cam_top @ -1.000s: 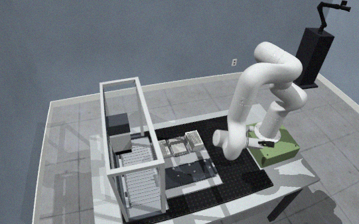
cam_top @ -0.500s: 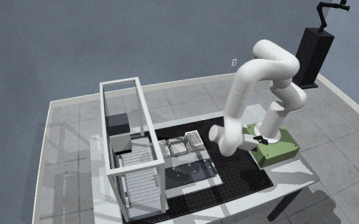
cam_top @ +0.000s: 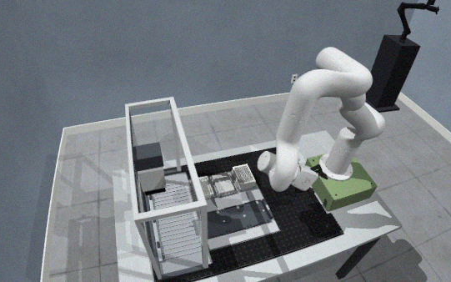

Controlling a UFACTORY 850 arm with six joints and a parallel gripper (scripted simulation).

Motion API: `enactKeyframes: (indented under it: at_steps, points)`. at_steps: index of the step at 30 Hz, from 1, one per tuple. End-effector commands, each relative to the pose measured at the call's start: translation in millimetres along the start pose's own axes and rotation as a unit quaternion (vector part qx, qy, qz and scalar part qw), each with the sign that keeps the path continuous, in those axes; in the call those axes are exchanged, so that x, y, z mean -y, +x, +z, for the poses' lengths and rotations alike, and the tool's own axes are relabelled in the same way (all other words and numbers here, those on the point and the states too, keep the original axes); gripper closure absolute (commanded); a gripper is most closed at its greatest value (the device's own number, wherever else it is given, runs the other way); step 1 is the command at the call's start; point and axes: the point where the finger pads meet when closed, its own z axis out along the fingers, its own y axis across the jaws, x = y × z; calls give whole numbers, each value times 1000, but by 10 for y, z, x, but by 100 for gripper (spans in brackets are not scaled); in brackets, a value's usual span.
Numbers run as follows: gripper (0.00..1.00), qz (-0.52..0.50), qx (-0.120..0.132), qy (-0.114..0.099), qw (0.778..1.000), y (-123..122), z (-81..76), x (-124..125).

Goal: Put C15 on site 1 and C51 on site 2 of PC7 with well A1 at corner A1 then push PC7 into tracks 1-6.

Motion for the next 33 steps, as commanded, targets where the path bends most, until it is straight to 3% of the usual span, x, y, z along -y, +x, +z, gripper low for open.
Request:
enactKeyframes:
  at_steps: [1,10,22,24,33]
  points:
    - [0,-77,1,24,997,70,-72,98]
    - [0,-184,-10,58,981,210,-209,274]
    - [0,-364,-46,111,924,408,-410,500]
    - [0,-364,-46,111,924,408,-410,500]
    - [0,-488,-87,141,857,589,-600,685]
